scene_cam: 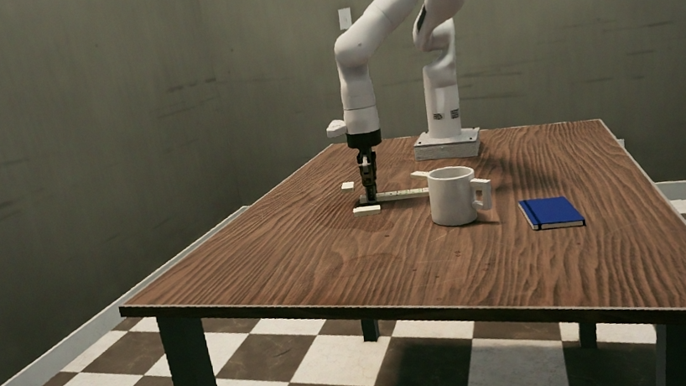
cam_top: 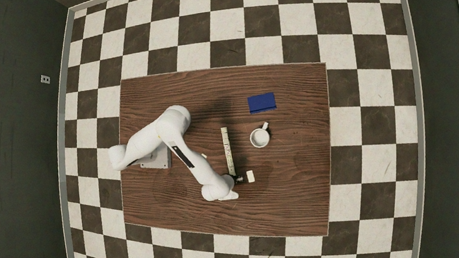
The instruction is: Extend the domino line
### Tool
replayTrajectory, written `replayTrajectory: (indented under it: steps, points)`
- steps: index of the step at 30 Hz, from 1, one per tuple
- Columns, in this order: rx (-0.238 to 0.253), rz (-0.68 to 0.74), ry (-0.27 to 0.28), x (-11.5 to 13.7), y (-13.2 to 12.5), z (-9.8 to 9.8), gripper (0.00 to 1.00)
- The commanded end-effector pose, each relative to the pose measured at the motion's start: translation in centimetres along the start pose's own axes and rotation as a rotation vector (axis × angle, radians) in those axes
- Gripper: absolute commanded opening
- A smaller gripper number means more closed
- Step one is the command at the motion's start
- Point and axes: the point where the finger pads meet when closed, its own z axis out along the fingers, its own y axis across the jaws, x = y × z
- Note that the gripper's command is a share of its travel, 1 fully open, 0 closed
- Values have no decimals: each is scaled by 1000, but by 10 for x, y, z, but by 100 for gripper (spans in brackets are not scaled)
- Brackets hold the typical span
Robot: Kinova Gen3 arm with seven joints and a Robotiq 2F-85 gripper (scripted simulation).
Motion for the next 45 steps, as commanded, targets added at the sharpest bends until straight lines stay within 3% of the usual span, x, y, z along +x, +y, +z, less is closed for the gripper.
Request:
replayTrajectory:
  steps: [1, 21, 34, 45]
  points:
    - [2, 0, 0, 0, -1, -1, 50]
    - [2, 0, 0, 0, -1, -2, 50]
    - [2, 0, 0, -25, 0, -46, 50]
    - [2, 0, 0, -28, 0, -51, 50]
